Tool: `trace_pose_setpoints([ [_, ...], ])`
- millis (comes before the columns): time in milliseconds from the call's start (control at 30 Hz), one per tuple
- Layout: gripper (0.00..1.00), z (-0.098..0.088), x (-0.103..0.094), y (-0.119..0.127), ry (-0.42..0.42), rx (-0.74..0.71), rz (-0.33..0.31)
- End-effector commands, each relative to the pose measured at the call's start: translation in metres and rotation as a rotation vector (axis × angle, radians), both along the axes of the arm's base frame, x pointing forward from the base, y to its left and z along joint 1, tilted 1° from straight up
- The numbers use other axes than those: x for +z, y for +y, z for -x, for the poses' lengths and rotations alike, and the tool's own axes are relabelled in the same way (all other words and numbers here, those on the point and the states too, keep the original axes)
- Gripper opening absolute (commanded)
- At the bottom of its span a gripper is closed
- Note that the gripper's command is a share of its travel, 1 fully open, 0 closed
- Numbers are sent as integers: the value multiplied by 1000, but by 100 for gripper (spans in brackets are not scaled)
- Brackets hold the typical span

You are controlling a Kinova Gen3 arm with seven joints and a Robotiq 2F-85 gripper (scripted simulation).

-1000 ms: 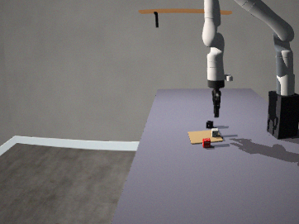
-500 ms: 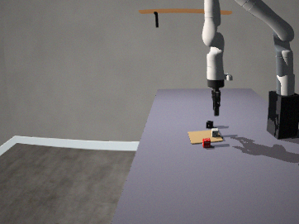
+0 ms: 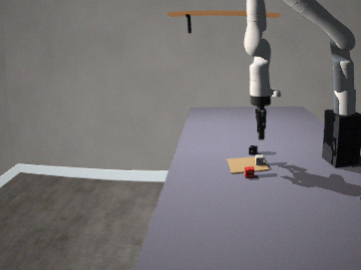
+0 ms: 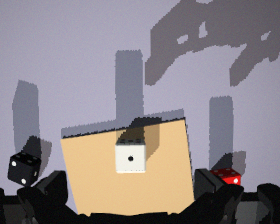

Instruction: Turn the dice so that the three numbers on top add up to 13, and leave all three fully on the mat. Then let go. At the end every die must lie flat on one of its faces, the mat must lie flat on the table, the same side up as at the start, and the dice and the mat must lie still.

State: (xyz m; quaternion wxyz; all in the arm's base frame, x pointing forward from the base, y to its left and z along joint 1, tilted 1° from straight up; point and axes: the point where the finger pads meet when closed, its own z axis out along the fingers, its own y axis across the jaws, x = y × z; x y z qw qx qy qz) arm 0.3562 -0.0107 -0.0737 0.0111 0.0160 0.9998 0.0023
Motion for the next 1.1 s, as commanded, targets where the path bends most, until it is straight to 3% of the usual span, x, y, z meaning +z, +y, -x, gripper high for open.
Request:
trace_pose_setpoints([
  [0,100,-1,1,0,-2,-1,1],
  [1067,100,-20,20,-9,-58,-96,39],
])
